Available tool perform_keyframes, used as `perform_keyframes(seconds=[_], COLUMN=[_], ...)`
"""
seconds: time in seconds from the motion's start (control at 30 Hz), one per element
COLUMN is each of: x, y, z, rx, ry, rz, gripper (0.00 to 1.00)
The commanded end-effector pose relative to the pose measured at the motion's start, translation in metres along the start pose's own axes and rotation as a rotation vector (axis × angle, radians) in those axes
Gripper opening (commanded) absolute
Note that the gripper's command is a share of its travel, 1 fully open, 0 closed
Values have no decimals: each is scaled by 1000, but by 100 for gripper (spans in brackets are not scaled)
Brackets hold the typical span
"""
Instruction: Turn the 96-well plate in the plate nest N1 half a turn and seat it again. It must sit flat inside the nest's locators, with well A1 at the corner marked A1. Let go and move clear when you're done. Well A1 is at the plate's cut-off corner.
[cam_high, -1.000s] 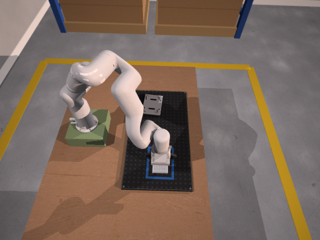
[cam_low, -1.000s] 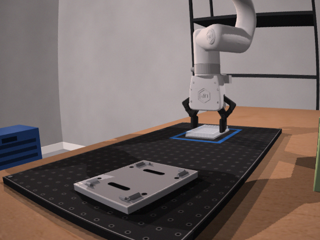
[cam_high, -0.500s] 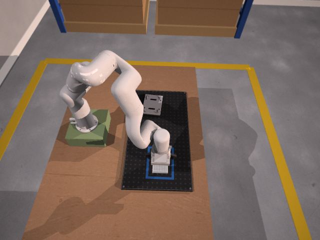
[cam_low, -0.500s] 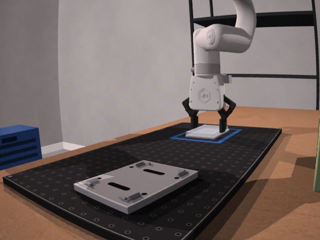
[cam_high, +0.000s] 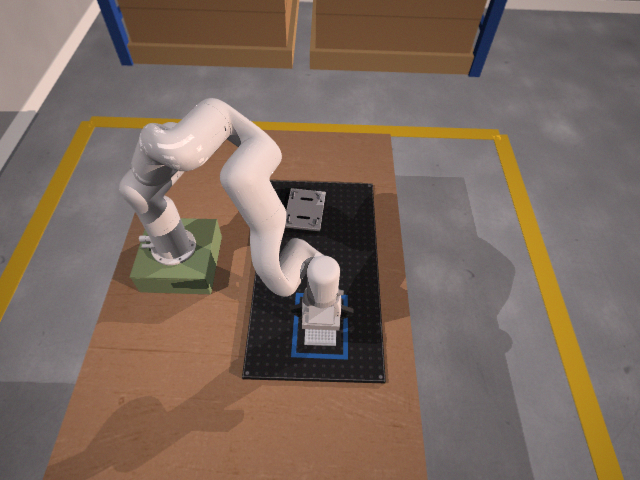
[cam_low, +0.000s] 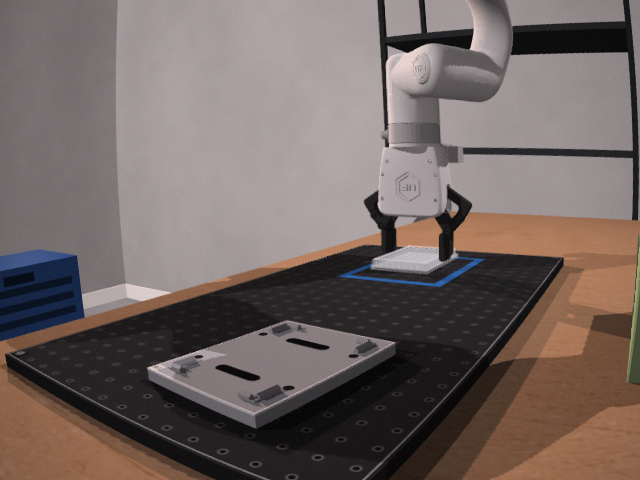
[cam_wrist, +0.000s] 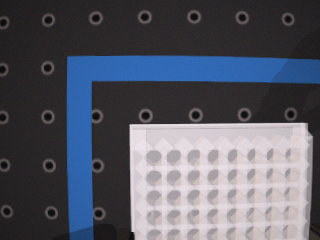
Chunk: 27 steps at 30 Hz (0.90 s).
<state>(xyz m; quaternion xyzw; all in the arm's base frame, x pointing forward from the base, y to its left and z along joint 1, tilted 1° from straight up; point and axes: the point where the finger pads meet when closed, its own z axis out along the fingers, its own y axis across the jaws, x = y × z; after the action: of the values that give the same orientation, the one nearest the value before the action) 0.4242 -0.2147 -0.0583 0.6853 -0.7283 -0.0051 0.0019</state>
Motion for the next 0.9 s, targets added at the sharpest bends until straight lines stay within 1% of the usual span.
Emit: perform_keyframes(seconds=[0.0, 0.53, 0.87], x=[1, 1, 0], y=[-1, -1, -1], z=[-3, -13, -15], rx=[1, 1, 1], ry=[8, 8, 8], rz=[0, 0, 0], gripper=[0, 0, 0])
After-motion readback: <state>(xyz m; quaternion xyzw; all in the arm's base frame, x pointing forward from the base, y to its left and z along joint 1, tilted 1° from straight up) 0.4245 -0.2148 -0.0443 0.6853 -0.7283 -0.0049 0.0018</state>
